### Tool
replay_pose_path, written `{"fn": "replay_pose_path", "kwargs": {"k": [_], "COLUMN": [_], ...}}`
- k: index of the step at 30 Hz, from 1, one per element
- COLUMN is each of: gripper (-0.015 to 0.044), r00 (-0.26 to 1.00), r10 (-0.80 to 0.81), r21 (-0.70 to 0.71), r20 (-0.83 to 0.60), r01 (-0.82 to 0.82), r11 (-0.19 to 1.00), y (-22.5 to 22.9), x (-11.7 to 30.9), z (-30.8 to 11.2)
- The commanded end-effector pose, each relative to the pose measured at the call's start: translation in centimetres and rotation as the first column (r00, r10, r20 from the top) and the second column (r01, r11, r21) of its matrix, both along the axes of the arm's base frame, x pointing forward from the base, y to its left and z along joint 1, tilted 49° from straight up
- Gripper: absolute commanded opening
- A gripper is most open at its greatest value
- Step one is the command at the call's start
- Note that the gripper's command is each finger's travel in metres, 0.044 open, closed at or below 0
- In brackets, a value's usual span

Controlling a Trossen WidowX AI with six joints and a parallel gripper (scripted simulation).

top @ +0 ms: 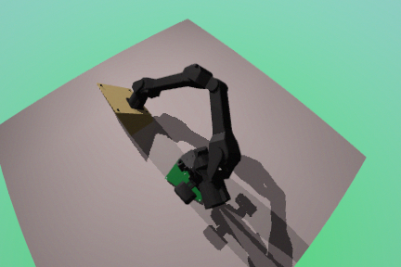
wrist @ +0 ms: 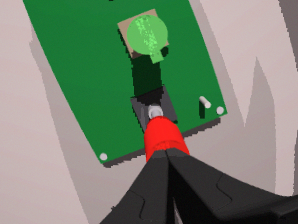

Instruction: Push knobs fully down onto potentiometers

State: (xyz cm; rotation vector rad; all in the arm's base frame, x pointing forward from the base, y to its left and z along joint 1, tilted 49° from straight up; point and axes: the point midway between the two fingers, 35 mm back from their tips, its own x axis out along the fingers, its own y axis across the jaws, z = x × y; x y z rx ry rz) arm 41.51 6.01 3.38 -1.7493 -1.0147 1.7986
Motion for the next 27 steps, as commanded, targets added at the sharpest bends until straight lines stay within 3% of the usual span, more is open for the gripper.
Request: {"fn": "replay_pose_path", "kwargs": {"k": [1, 27], "gripper": [0.0000, 0.0000], "r00": [1.000, 1.000], "r10": [0.006, 0.006], "r21": [0.003, 0.003], "r20": [0.002, 0.002], "r01": [-0.006, -0.006], "r11": [1.000, 1.000], "y": [0.5, 1.7], "x": [0.0, -0.1], "z": [-0.1, -1.1]}}
